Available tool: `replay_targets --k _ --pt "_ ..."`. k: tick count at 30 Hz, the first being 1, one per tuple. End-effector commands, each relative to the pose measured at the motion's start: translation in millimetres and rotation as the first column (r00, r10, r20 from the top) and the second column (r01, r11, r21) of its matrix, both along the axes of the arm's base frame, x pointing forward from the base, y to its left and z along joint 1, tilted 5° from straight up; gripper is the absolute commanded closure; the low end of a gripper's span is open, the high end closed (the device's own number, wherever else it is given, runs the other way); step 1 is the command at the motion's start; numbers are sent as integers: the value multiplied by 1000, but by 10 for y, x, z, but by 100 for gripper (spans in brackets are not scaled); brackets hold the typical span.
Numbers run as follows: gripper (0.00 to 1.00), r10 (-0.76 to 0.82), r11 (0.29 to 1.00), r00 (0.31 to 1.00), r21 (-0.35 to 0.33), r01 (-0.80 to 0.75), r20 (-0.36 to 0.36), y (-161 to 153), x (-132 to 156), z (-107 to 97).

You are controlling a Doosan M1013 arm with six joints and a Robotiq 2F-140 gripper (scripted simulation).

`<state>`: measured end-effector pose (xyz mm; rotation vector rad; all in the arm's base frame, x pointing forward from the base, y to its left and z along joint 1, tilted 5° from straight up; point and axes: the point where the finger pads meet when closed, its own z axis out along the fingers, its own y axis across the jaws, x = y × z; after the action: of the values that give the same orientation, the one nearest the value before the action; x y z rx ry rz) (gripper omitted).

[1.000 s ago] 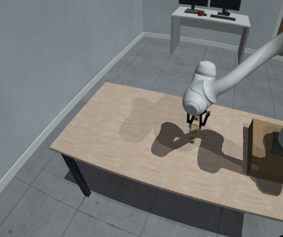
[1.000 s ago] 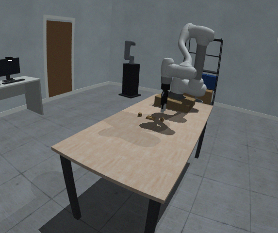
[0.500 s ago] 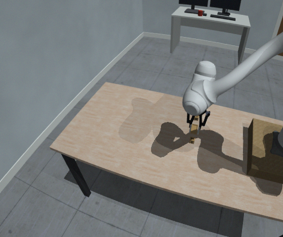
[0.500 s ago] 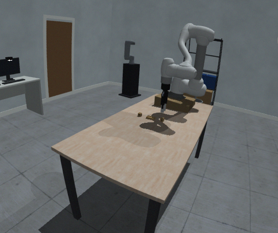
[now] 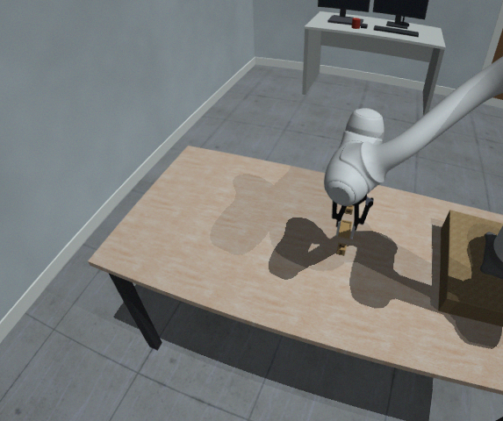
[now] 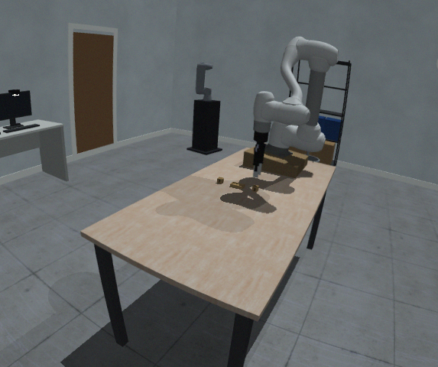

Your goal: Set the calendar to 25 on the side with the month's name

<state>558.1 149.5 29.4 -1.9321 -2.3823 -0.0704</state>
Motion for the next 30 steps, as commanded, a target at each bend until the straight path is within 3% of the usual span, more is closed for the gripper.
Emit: replay_targets --k 1,30 --pt "65 0 1000 1000 0 0 0 1 0 -5" --pt "65 0 1000 1000 0 0 0 27 -9 -336"
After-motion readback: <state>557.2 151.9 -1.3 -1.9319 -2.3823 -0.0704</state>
